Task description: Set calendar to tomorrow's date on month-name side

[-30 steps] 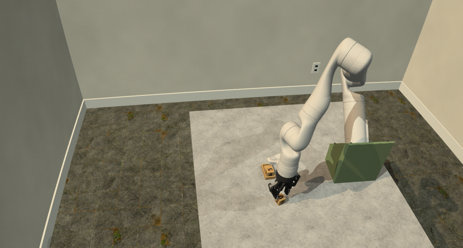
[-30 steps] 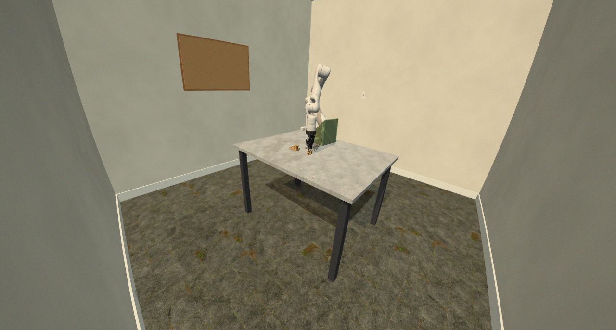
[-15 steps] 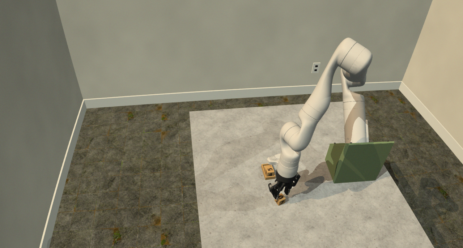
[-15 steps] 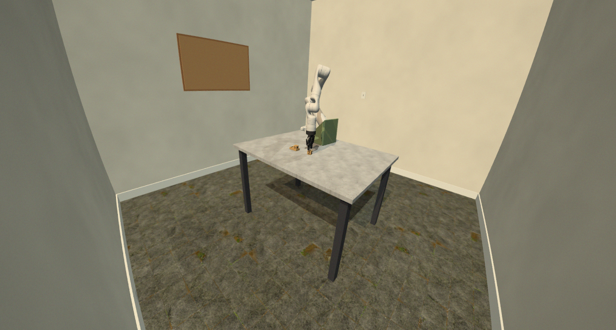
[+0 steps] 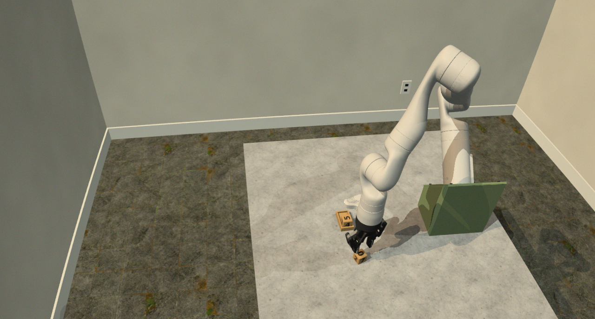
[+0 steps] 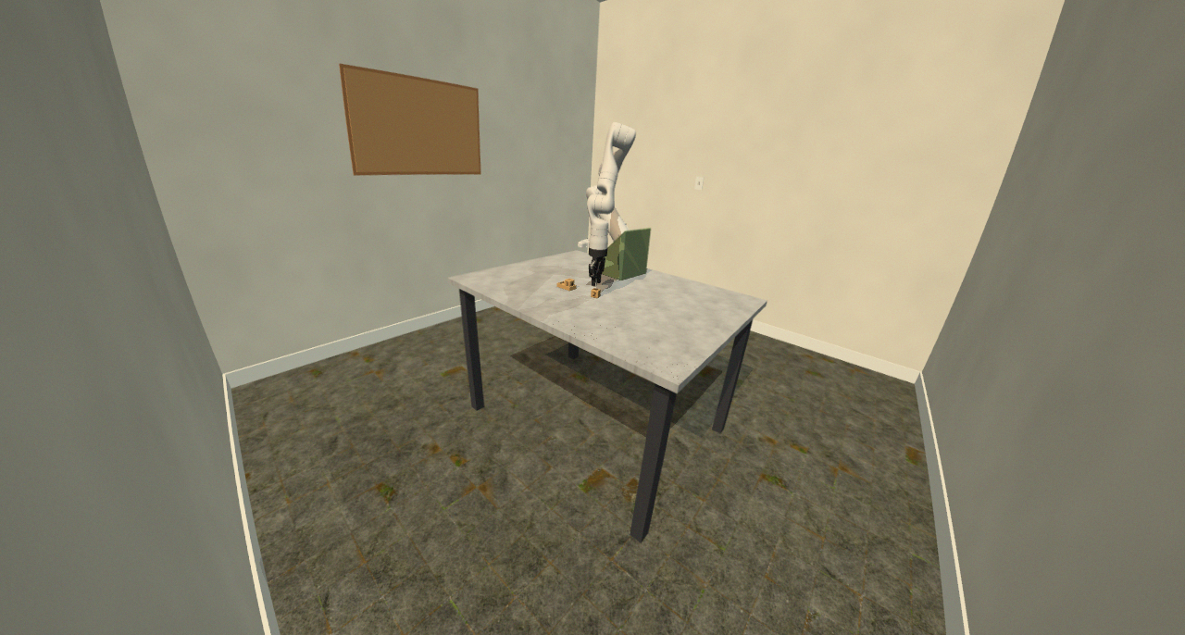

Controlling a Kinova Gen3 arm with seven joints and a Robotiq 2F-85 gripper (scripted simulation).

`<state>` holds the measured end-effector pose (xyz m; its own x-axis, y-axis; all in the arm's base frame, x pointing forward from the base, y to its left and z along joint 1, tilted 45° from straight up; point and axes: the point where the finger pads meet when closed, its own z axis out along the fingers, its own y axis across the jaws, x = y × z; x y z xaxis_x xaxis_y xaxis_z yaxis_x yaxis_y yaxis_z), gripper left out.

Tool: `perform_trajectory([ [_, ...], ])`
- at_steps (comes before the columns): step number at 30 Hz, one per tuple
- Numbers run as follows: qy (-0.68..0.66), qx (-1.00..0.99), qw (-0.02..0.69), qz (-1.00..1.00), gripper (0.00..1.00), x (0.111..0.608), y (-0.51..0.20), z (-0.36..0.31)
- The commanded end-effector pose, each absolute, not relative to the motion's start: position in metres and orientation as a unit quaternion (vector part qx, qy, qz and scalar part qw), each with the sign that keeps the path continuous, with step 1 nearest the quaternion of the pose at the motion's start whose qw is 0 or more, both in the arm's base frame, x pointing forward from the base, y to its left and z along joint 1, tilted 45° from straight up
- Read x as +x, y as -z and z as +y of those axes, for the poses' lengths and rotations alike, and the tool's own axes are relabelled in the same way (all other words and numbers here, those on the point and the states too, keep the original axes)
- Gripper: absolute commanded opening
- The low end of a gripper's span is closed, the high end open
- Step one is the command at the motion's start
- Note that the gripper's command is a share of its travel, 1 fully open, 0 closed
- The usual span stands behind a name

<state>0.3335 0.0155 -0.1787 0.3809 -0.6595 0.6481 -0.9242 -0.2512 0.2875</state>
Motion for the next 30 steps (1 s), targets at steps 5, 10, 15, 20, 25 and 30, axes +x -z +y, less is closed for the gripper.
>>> perform_trajectory([
  [5,-0.204,0.767,0.320,-0.517,0.48,0.336,0.165,0.034],
  [10,-0.204,0.767,0.320,-0.517,0.48,0.336,0.162,0.037],
  [15,-0.205,0.767,0.320,-0.517,0.48,0.336,0.161,0.038],
  [20,-0.233,0.759,0.340,-0.504,0.48,0.336,0.162,0.038],
  [25,-0.252,0.753,0.352,-0.496,0.48,0.336,0.162,0.039],
  [30,-0.260,0.750,0.358,-0.492,0.48,0.336,0.162,0.039],
])
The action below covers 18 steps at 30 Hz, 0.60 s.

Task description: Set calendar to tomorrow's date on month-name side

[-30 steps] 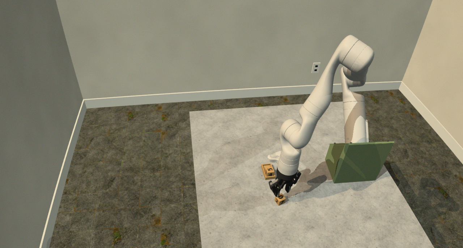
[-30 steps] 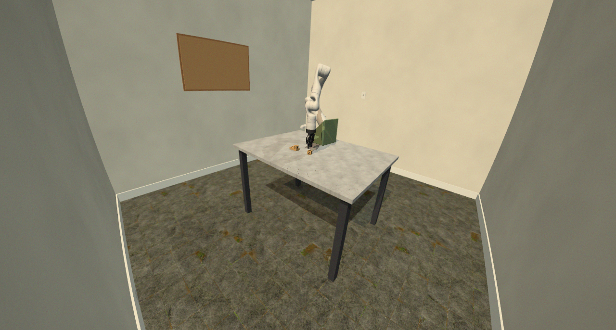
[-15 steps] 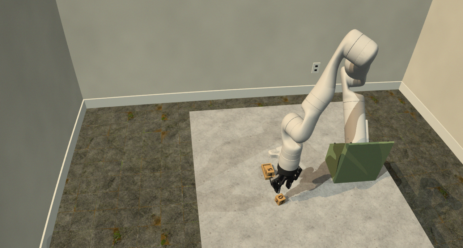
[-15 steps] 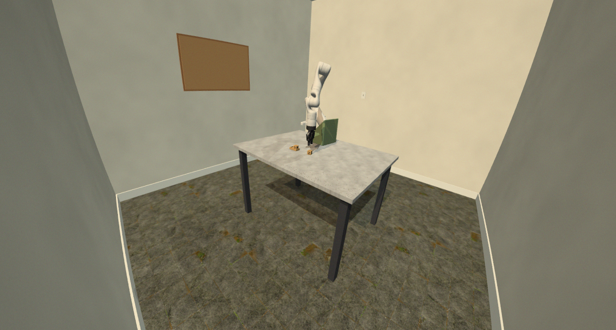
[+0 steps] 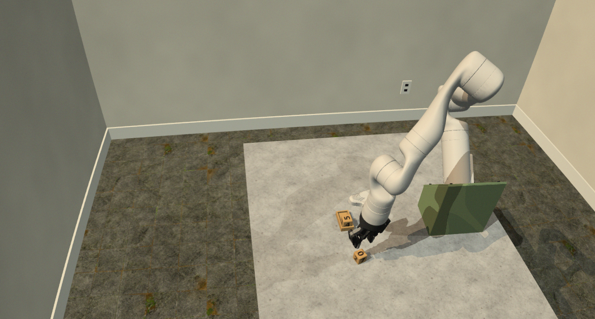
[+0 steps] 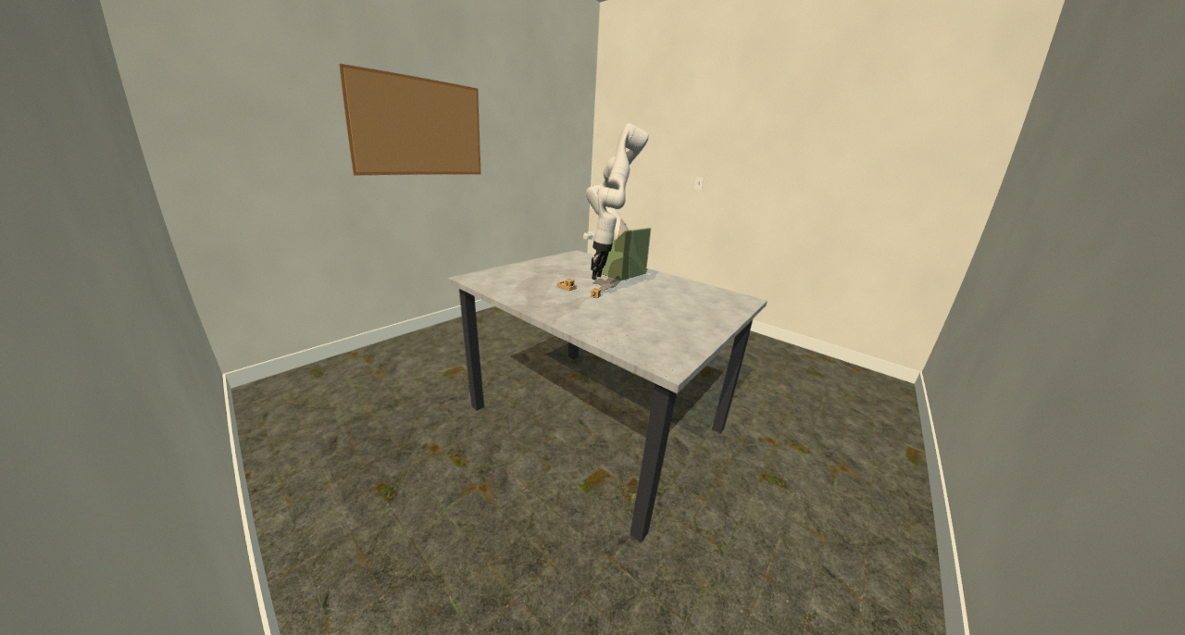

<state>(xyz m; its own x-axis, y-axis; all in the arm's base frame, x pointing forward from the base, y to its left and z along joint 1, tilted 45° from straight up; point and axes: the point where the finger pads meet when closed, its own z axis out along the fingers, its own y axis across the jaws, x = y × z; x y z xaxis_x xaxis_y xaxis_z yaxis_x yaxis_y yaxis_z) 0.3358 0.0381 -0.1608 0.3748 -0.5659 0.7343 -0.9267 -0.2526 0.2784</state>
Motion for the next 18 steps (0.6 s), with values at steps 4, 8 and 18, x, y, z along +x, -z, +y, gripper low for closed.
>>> perform_trajectory([
  [4,-0.290,0.739,0.377,-0.477,0.48,0.3353,0.1630,0.0394],
  [8,-0.303,0.734,0.385,-0.470,0.48,0.3351,0.1631,0.0399],
  [18,-0.340,0.717,0.409,-0.450,0.48,0.3348,0.1643,0.0402],
])
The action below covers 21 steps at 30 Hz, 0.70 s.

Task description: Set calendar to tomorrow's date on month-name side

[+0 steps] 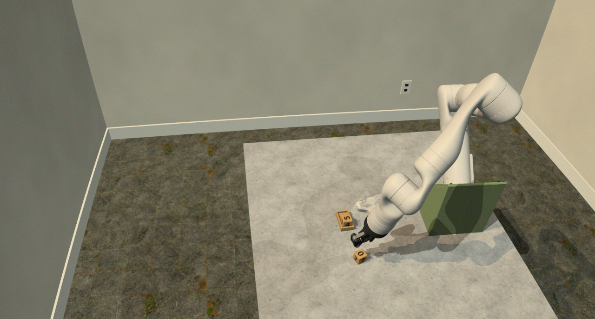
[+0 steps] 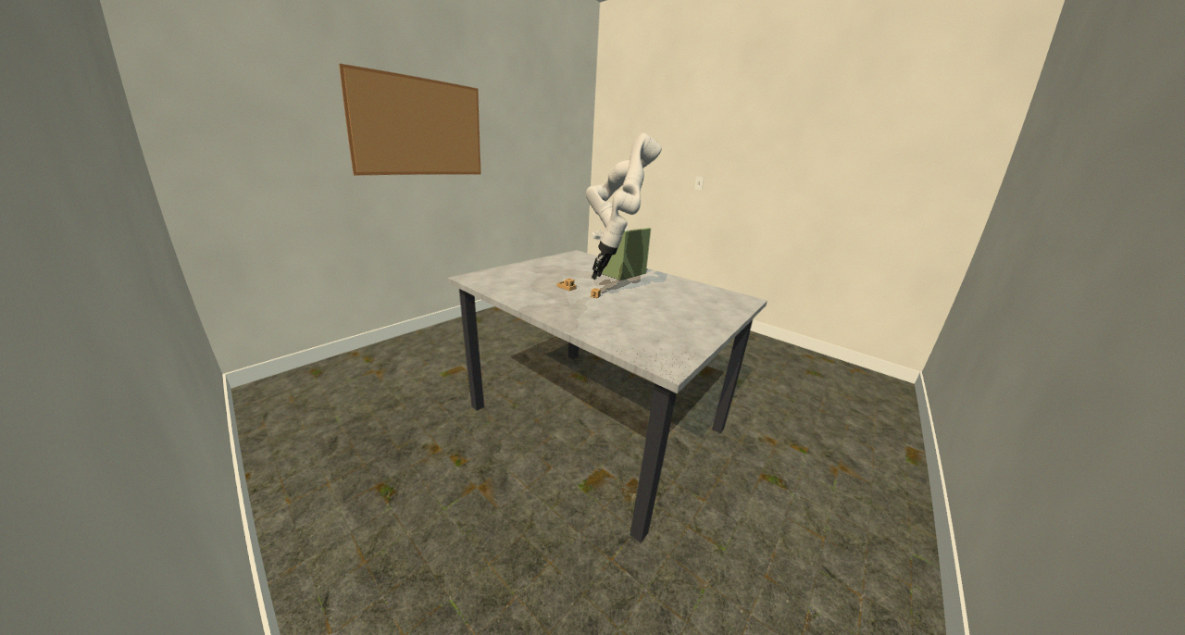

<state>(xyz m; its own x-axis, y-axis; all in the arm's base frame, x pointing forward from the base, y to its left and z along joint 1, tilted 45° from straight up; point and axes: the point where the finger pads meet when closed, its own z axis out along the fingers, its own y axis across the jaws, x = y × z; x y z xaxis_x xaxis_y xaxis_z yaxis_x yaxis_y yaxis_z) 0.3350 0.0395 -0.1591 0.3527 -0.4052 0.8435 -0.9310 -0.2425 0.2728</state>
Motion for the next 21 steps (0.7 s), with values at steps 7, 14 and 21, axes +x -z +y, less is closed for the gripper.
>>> perform_trajectory([
  [7,-0.352,0.712,0.416,-0.443,0.48,0.3345,0.1645,0.0405],
  [14,-0.373,0.701,0.430,-0.430,0.48,0.3345,0.1654,0.0405],
  [21,-0.396,0.688,0.443,-0.416,0.48,0.3340,0.1658,0.0409],
])
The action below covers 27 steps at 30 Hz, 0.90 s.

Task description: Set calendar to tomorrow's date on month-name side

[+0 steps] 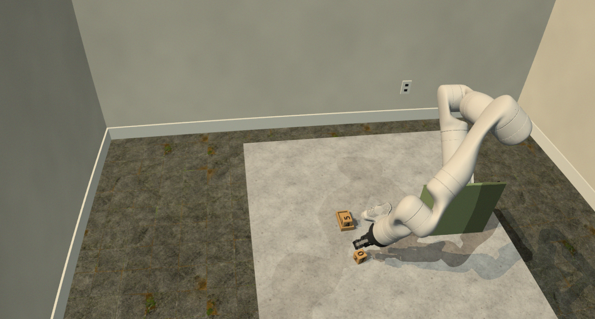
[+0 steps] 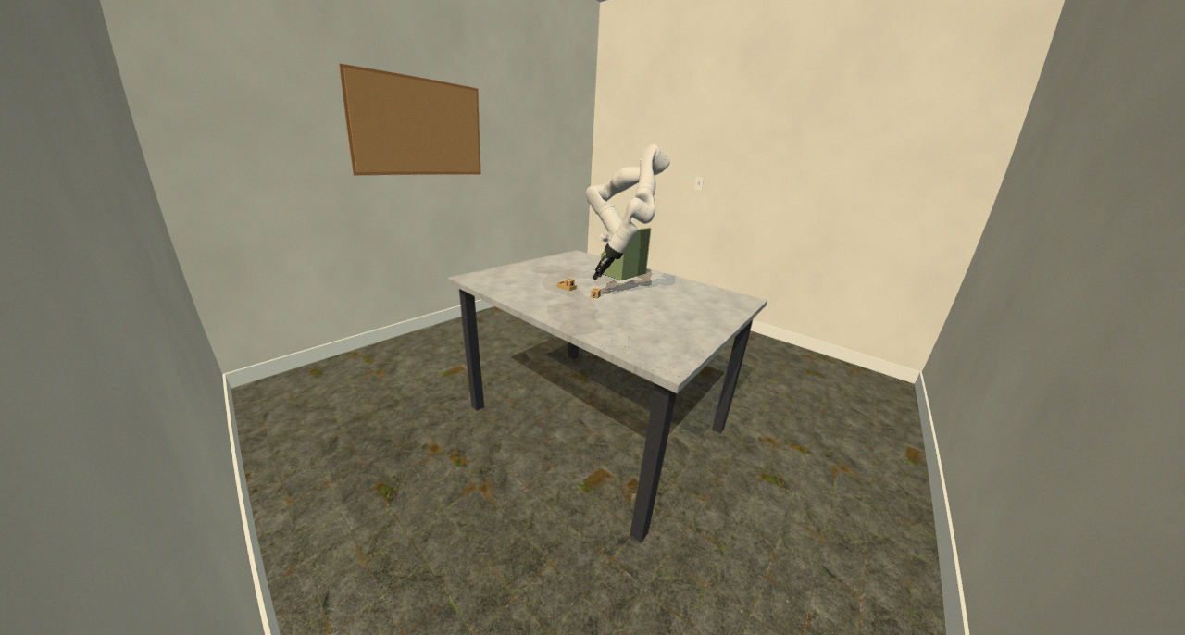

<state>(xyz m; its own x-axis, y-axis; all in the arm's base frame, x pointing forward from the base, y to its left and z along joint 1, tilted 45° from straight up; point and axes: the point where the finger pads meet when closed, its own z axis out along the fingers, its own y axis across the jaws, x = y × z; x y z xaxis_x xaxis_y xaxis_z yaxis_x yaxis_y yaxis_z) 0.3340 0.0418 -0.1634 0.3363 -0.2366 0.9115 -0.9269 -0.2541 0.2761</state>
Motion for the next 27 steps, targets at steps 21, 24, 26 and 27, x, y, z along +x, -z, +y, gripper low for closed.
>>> perform_trajectory([
  [21,-0.456,0.650,0.479,-0.375,0.48,0.3337,0.1681,0.0411],
  [24,-0.461,0.646,0.482,-0.370,0.48,0.3337,0.1683,0.0411],
  [26,-0.472,0.639,0.488,-0.362,0.48,0.3335,0.1686,0.0411],
  [27,-0.476,0.635,0.490,-0.359,0.48,0.3333,0.1687,0.0412],
])
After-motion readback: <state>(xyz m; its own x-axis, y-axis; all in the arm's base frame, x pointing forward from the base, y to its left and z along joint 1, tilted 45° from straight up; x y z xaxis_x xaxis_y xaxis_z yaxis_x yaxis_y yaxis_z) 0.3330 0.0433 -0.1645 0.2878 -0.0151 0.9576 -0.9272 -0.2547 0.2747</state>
